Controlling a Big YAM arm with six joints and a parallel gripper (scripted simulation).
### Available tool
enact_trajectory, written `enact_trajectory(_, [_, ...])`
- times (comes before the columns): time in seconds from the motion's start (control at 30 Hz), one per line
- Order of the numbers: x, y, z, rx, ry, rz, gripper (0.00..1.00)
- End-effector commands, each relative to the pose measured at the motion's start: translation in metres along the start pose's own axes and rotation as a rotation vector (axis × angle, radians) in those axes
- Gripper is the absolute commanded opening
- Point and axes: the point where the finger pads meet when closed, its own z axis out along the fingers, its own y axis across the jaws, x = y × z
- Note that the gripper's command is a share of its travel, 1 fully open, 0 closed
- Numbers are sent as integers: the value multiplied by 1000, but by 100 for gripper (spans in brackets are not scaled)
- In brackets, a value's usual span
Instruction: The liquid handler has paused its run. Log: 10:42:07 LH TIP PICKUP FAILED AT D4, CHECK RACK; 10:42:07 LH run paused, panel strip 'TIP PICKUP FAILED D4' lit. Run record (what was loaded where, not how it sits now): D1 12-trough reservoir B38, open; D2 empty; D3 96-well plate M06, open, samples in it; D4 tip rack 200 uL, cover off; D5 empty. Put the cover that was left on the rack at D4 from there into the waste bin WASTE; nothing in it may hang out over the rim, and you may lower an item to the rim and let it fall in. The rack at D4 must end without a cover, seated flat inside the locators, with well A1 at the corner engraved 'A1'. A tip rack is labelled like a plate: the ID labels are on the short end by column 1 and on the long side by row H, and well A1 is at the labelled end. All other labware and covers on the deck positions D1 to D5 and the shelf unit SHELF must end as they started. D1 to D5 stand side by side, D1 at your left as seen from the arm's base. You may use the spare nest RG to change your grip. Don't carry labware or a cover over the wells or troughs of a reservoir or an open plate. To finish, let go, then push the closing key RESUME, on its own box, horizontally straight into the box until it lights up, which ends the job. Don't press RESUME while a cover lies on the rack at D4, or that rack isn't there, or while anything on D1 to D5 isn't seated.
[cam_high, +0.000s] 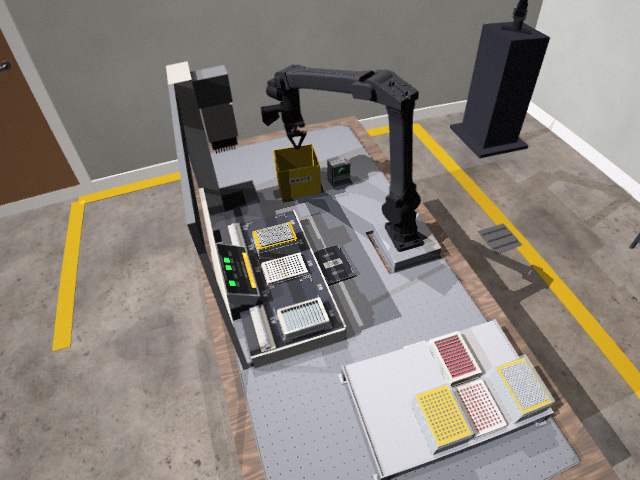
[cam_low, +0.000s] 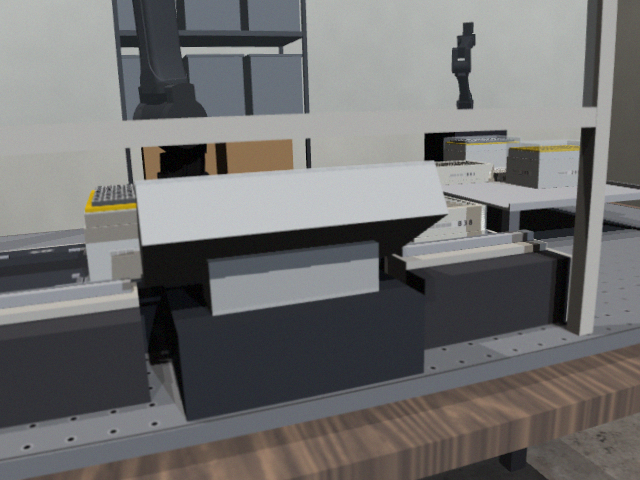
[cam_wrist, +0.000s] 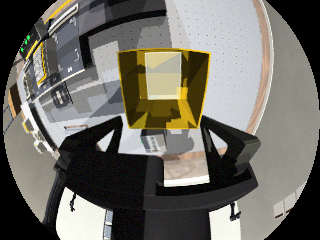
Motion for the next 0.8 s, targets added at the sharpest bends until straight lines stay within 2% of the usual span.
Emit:
enact_trajectory(0.0, [-5, -20, -41, 65, -43, 1, 100])
enact_trajectory(0.1, [-5, -19, -51, 74, -48, 1, 100])
enact_trajectory(0.17, [-5, -19, -51, 74, -48, 1, 100])
enact_trajectory(0.2, [-5, -20, -44, 58, -39, 2, 100])
enact_trajectory(0.23, [-5, -20, -45, 58, -38, 2, 100])
enact_trajectory(0.4, [-4, -18, -63, 74, -48, 0, 100])
enact_trajectory(0.67, [-4, -17, -75, 72, -47, 0, 100])
enact_trajectory(0.73, [-4, -17, -75, 72, -47, 0, 100])
enact_trajectory(0.77, [-4, -19, -66, 53, -35, 3, 100])
